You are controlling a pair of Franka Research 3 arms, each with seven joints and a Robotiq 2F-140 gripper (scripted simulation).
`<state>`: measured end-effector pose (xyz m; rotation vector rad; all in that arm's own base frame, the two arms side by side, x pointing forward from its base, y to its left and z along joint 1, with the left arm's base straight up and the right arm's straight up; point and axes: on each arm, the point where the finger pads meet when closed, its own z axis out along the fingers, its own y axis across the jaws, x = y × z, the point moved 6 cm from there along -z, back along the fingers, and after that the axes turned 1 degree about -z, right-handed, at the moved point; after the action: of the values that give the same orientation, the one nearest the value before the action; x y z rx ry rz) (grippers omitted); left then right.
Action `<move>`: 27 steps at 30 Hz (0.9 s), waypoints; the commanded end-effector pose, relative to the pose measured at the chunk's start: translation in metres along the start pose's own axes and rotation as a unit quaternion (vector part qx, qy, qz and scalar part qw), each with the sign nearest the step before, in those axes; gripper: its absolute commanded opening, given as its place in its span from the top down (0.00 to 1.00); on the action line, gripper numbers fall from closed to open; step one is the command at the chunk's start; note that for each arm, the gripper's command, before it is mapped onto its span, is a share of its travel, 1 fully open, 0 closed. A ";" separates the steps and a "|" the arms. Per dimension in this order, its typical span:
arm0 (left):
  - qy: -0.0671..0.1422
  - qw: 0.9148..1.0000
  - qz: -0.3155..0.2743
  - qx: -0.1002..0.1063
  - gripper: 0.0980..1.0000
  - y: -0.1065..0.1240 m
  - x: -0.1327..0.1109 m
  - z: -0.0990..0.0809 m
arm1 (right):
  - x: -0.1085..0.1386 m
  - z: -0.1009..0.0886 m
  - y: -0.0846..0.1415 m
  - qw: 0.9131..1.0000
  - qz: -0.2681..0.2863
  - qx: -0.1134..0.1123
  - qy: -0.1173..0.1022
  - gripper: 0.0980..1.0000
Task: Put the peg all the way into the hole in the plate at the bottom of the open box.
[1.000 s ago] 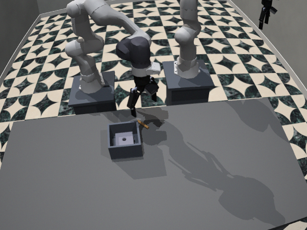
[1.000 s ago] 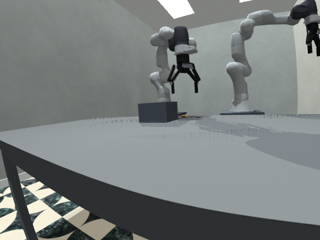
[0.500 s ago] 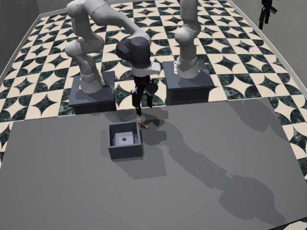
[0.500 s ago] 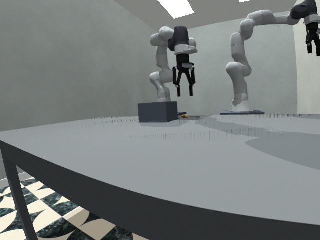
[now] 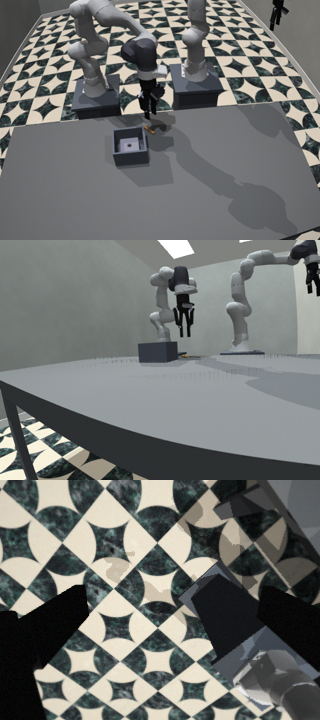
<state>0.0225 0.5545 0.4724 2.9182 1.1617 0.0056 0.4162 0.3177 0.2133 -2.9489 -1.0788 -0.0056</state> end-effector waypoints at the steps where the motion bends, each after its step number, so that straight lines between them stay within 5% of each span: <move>1: -0.002 1.000 -0.003 0.001 0.00 0.000 -0.001 -0.001 | 0.000 0.000 0.001 1.000 0.002 -0.001 -0.001 0.75; 27: -0.002 1.000 -0.003 0.001 0.00 0.000 -0.001 -0.001 | 0.000 0.009 0.001 1.000 0.002 0.000 -0.002 0.75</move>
<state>0.0225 0.5545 0.4724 2.9182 1.1617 0.0056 0.4157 0.3171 0.2081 -2.9484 -1.0815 0.0035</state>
